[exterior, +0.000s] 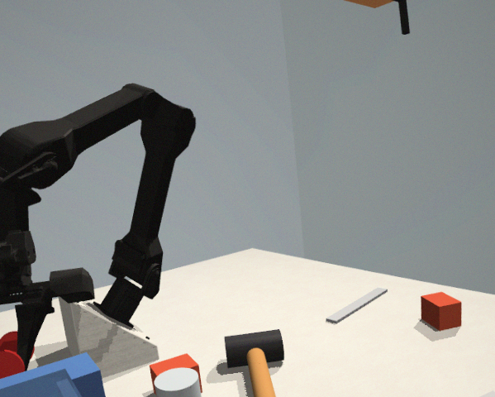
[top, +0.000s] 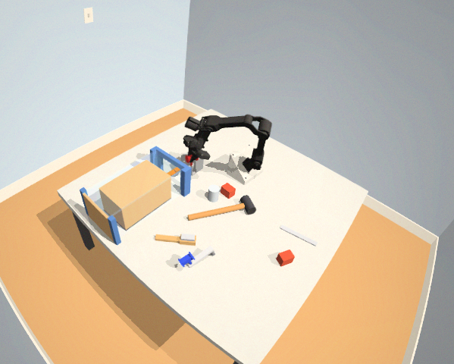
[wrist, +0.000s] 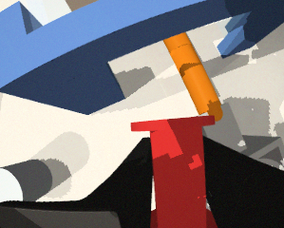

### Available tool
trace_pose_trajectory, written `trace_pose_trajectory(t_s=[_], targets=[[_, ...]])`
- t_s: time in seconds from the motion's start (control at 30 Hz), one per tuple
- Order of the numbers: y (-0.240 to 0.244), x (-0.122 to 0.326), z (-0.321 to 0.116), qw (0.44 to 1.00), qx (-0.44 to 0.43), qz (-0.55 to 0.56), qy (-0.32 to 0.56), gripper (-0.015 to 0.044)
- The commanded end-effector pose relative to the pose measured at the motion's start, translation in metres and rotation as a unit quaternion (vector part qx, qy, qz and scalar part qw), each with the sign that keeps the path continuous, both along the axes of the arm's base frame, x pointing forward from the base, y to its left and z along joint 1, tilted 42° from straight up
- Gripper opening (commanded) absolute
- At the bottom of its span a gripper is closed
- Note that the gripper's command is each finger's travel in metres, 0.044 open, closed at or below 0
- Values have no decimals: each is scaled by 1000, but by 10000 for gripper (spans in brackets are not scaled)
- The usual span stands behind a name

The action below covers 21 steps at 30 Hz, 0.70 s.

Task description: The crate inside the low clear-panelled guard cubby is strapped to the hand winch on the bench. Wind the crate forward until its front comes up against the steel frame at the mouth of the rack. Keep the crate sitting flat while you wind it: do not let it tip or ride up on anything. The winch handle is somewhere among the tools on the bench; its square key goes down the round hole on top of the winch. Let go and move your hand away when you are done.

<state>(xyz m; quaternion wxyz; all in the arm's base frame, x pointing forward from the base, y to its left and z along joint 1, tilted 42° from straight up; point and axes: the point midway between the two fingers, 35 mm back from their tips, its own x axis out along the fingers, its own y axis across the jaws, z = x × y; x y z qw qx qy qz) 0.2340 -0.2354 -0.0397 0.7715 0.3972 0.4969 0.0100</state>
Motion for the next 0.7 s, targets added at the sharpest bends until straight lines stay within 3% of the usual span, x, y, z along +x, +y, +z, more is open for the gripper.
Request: trace_pose_trajectory(t_s=[0.0,0.67], targets=[[11,-10,3,1000,13,-1,9,0],[23,-27,10,1000,13,-1,9,0]])
